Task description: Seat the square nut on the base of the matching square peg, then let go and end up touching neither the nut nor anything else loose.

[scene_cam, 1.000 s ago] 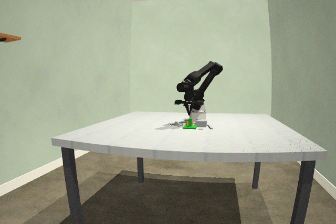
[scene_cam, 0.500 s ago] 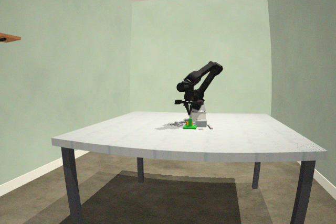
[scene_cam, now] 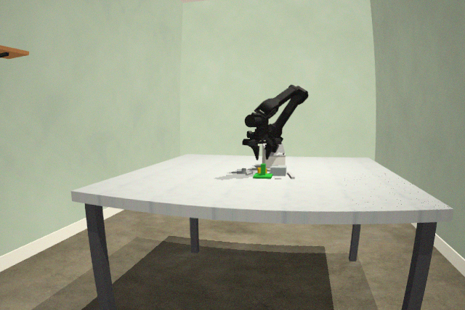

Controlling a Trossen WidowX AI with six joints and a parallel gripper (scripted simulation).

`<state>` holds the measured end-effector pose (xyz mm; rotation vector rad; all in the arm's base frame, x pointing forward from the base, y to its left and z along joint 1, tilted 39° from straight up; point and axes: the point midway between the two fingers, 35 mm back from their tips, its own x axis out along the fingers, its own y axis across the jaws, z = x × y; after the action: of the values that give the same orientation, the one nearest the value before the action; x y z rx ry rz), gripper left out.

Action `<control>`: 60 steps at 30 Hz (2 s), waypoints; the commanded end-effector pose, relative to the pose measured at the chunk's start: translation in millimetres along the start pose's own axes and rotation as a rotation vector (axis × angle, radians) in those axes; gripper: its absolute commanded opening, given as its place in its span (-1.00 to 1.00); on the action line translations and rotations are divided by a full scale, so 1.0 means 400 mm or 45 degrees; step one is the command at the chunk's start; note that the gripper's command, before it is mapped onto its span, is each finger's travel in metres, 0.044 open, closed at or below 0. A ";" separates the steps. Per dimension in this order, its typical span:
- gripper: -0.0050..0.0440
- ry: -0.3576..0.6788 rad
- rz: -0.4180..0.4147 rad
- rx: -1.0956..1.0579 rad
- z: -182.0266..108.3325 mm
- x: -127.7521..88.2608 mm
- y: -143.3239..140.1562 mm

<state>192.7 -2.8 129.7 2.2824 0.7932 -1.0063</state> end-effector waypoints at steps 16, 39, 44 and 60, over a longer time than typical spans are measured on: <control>0.51 0.001 -0.002 -1.301 0.002 0.007 -0.005; 0.51 0.001 -0.002 -1.485 0.003 0.059 -0.005; 0.51 0.001 -0.003 -1.485 0.003 0.079 -0.004; 0.51 0.001 -0.002 -1.485 0.003 0.135 -0.004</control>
<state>220.2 11.7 94.8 1.2550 0.9959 -0.3232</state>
